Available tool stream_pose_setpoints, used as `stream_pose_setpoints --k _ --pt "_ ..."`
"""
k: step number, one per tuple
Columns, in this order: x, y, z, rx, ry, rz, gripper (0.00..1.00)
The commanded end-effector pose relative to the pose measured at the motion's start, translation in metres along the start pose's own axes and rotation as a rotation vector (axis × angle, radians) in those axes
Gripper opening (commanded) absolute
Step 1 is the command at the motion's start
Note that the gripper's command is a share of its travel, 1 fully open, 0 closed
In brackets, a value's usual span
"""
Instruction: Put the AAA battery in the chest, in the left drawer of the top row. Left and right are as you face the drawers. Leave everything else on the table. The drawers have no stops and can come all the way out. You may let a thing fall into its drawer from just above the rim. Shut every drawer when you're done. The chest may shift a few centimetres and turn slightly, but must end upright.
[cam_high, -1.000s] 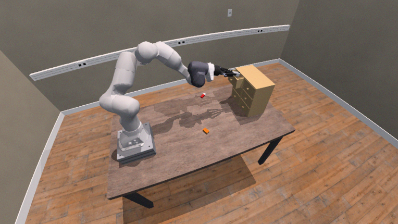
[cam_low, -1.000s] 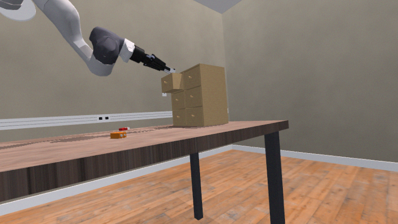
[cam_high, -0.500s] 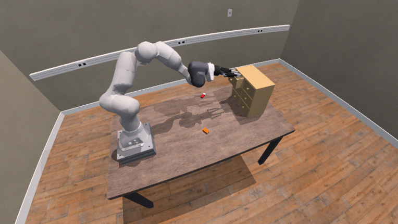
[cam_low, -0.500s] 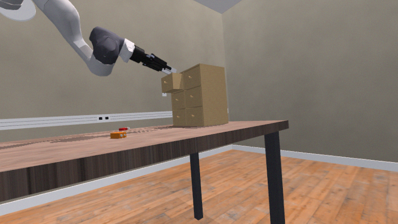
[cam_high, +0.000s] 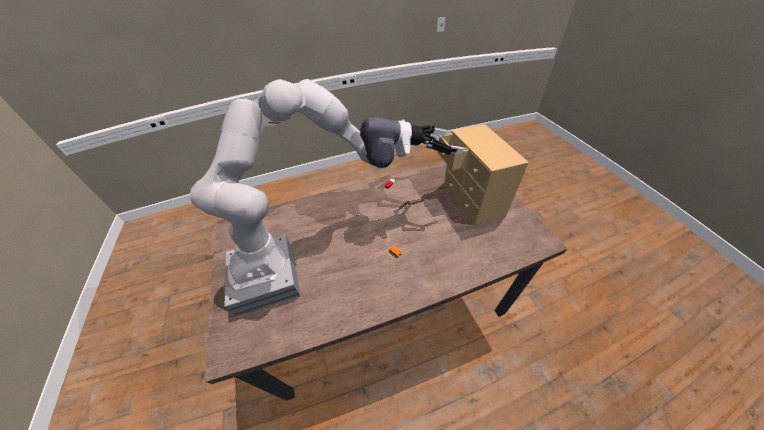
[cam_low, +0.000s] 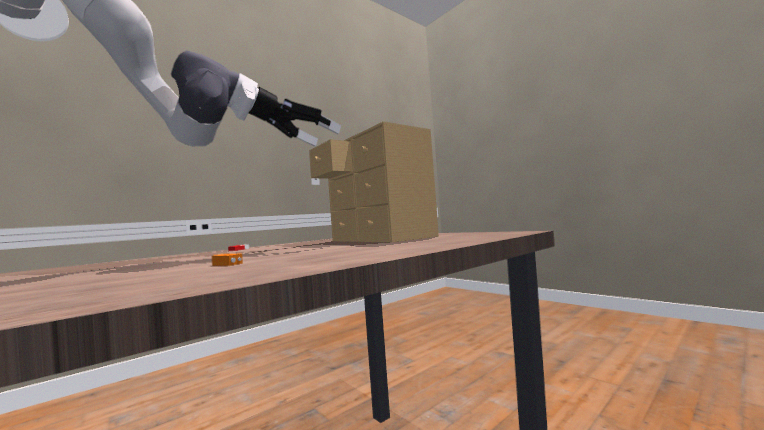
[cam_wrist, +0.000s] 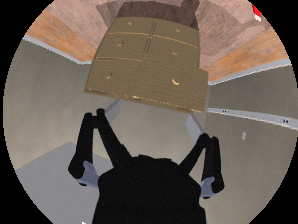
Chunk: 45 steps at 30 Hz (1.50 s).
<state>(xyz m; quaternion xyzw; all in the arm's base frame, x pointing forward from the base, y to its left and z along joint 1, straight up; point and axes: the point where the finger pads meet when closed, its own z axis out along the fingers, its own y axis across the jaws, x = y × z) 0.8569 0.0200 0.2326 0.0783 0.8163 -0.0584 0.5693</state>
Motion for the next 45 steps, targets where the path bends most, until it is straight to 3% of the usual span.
stream_pose_setpoints --k 1,8,27,34,42,45 --pt "-0.005 0.0 -0.001 -0.001 -0.003 0.004 1.0" --pt "-0.015 0.0 -0.005 -0.001 -0.003 0.004 1.0" --pt "-0.013 0.0 -0.017 -0.001 -0.003 0.004 1.0" --pt "-0.005 0.0 -0.042 -0.001 -0.003 0.004 1.0" --pt "0.008 0.0 -0.084 -0.001 -0.003 0.004 1.0" --pt "0.01 0.0 -0.09 -0.001 -0.003 0.004 1.0"
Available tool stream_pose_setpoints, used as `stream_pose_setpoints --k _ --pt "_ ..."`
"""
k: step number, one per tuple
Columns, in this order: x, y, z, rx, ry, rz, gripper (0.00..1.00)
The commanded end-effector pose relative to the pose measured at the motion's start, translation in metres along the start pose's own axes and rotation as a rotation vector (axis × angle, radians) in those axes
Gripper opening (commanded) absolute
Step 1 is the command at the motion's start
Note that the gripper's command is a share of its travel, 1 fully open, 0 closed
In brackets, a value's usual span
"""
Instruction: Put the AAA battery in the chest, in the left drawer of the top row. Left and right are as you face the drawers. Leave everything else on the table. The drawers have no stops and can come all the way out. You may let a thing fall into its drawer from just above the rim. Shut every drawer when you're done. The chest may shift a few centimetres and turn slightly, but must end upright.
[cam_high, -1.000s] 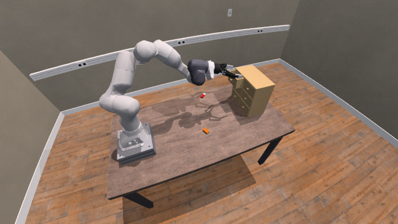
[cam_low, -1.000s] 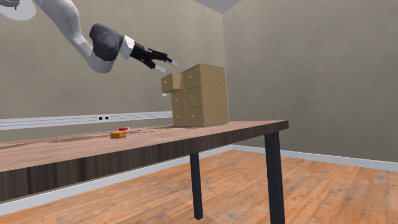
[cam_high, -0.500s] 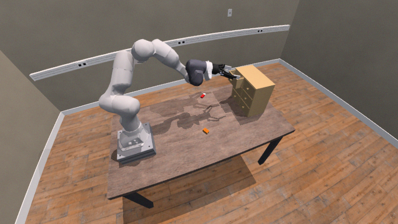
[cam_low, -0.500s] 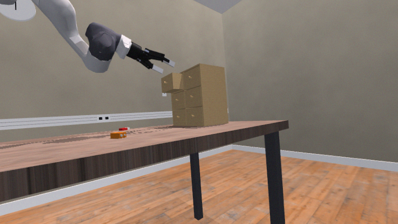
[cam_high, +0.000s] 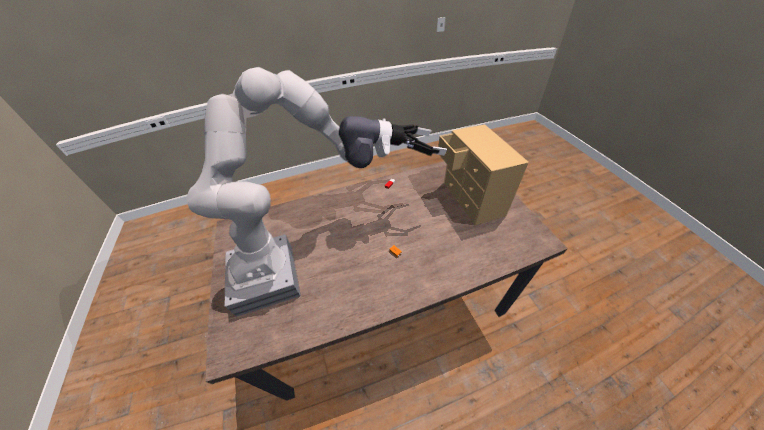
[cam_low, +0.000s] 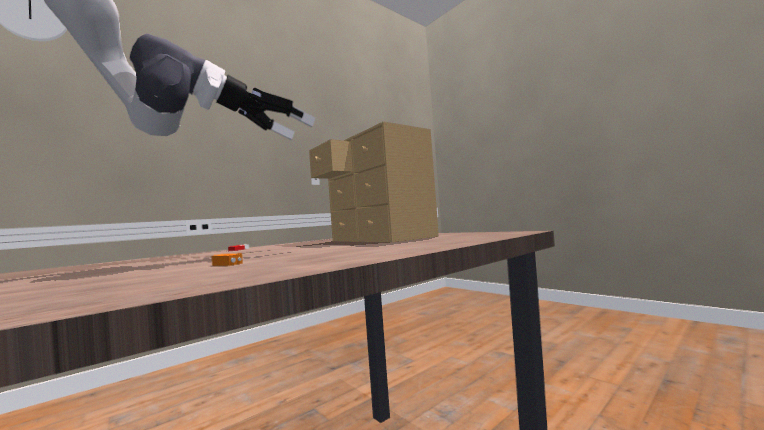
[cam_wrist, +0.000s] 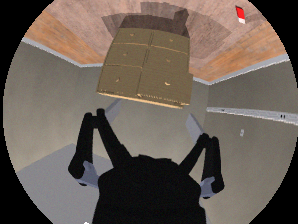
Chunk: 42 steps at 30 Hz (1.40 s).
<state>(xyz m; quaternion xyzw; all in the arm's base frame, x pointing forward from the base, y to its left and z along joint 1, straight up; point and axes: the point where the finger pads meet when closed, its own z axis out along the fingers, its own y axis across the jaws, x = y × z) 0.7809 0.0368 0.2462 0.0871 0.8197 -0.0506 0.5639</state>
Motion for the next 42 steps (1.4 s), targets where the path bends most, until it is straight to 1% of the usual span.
stream_pose_setpoints --k 1,8,14,16,19,23,34,38,42 --pt "-0.002 -0.001 -0.019 0.002 -0.018 -0.018 1.0" --pt "0.01 -0.001 -0.058 0.002 -0.018 -0.018 1.0" --pt "0.018 -0.001 -0.082 0.002 -0.018 -0.018 1.0" --pt "0.018 -0.001 -0.082 0.002 -0.018 -0.018 1.0" --pt "0.02 -0.002 -0.089 0.002 -0.018 -0.018 1.0" --pt "0.022 -0.002 -0.093 0.002 -0.018 -0.018 1.0" --pt "0.021 -0.002 -0.093 0.005 -0.008 -0.018 1.0" --pt "0.019 -0.004 -0.093 0.011 0.037 -0.02 1.0" --pt "0.02 -0.004 -0.093 0.007 0.126 -0.019 1.0"
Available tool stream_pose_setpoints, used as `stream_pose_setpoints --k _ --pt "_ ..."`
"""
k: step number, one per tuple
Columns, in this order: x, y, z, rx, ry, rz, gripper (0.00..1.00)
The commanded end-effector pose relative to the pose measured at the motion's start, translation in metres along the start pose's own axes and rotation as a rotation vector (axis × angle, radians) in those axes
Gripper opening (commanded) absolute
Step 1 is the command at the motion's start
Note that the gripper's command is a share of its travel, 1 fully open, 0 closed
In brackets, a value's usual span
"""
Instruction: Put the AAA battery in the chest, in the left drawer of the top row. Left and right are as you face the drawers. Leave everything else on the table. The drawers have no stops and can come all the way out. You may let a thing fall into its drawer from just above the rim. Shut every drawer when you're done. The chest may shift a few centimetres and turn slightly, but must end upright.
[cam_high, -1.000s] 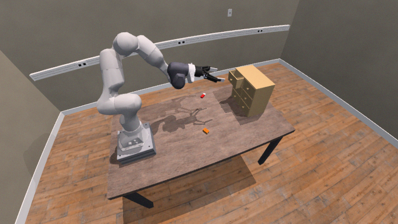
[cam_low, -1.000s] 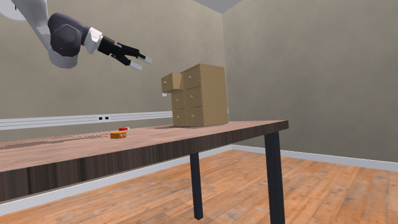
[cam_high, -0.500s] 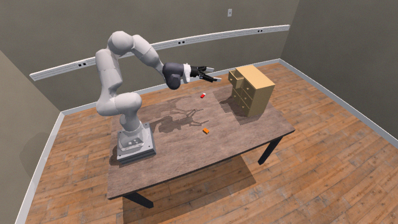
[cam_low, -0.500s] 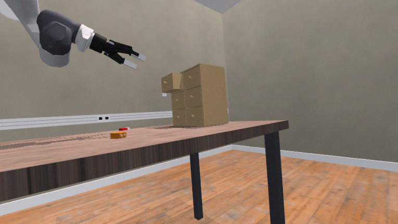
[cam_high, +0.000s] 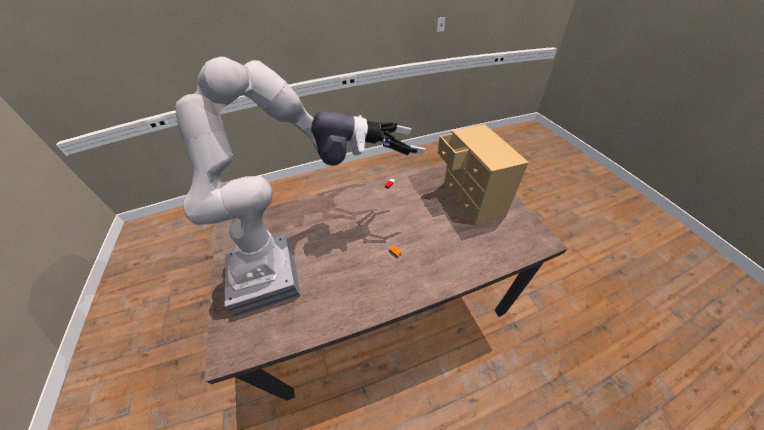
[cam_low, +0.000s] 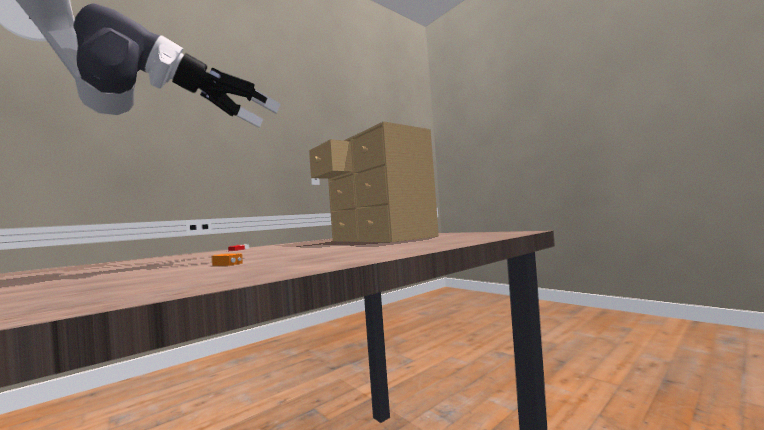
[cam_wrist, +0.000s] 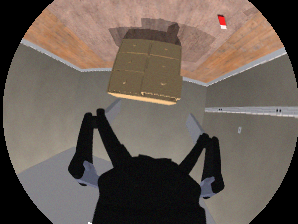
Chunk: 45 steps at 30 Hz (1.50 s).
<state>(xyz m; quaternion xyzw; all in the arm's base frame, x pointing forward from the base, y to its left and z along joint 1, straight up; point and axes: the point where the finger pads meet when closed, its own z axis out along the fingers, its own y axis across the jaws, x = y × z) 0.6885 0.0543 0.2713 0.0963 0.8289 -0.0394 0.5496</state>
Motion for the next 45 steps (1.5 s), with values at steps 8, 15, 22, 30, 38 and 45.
stream_pose_setpoints --k 8,15,22,30,38,45 --pt "0.006 -0.004 0.003 0.021 0.206 -0.043 1.0" --pt "0.012 -0.006 0.007 0.021 0.315 -0.044 1.0" --pt "0.002 -0.002 -0.001 0.018 0.35 -0.041 1.0" --pt "-0.003 0.001 -0.001 0.011 0.425 -0.039 1.0" --pt "-0.006 0.001 -0.004 0.016 0.54 -0.038 1.0" --pt "-0.009 0.0 -0.006 0.021 0.618 -0.038 1.0"
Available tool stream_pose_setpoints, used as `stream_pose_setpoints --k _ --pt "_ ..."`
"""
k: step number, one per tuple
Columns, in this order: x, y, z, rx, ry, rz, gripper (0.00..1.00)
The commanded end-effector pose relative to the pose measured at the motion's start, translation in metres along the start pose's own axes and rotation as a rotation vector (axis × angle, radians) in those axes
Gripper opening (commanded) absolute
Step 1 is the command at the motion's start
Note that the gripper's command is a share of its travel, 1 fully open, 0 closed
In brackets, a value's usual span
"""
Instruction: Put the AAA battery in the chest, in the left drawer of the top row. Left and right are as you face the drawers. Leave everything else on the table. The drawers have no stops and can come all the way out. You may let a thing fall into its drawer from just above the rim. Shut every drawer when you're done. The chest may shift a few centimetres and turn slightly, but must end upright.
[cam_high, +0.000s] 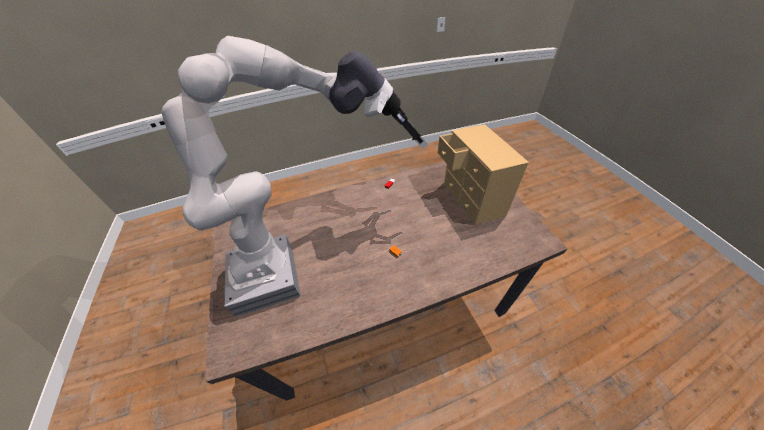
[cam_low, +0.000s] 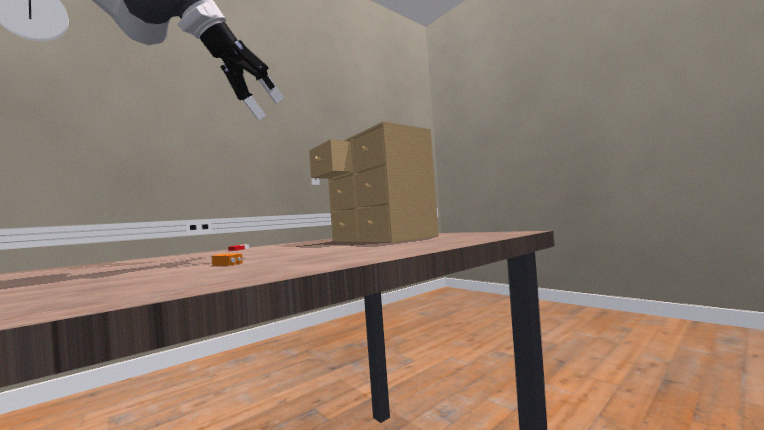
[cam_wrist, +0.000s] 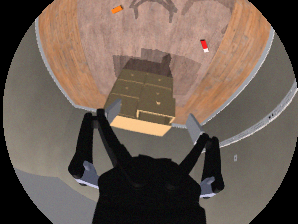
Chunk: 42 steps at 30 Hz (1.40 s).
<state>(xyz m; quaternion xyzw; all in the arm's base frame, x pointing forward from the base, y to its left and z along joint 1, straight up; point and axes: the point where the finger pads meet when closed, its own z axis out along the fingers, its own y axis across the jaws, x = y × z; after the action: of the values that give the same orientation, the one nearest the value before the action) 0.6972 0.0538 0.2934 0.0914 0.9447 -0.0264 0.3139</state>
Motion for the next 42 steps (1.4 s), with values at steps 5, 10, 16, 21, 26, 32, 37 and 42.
stream_pose_setpoints --k 5,10,16,21,26,32,37,42 --pt "0.014 0.0 0.002 0.007 0.166 -0.001 1.0" --pt "0.013 -0.002 -0.001 0.011 0.237 0.001 1.0" --pt "0.012 0.0 -0.001 0.009 0.281 0.0 1.0" --pt "0.011 -0.001 -0.002 0.009 0.335 0.0 1.0" --pt "0.01 -0.001 -0.004 0.011 0.384 0.001 1.0" --pt "0.009 -0.001 -0.005 0.01 0.418 0.001 1.0" --pt "0.009 -0.001 -0.006 0.01 0.458 0.001 1.0" --pt "0.009 -0.002 -0.007 0.011 0.497 0.002 1.0"
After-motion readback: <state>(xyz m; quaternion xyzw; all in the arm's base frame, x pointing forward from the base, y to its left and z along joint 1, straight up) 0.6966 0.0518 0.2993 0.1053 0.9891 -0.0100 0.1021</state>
